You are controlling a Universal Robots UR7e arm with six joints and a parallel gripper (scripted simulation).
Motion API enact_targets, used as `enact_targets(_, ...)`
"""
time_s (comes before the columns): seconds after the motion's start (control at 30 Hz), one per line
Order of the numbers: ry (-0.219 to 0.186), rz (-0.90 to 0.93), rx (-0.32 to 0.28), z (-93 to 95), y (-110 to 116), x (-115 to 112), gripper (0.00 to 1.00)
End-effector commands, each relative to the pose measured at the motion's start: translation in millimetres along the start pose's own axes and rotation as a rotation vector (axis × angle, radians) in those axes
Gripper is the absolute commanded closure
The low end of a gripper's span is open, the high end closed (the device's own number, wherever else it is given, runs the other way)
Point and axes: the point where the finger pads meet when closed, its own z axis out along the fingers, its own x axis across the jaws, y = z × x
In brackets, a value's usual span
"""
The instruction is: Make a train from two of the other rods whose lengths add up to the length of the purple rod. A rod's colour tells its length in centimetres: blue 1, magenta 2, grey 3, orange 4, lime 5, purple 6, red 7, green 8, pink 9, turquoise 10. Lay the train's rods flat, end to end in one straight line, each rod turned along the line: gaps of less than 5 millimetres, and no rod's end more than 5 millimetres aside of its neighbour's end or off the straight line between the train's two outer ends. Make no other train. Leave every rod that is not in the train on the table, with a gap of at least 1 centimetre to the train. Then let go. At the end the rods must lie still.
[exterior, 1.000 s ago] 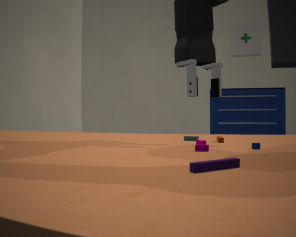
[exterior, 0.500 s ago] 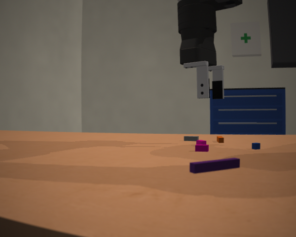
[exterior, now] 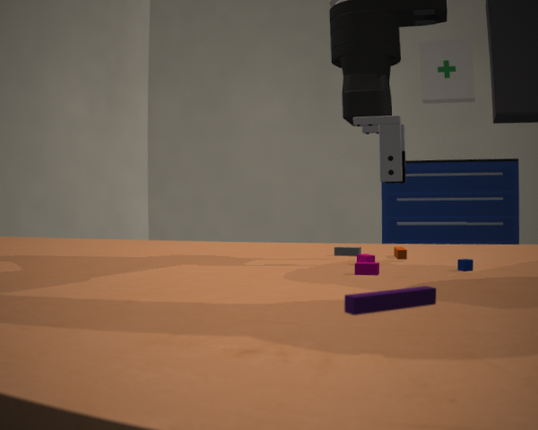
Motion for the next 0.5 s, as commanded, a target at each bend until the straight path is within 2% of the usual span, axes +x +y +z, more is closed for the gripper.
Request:
enact_targets(0.0, 0.005, -0.167, -0.006, 0.9, -2.4, -6.0, 0.00)
enact_targets(0.4, 0.004, -0.500, -0.007, 3.7, -5.7, -17.5, 0.00)
enact_targets(0.47, 0.004, -0.500, -0.007, 3.7, -5.7, -17.5, 0.00)
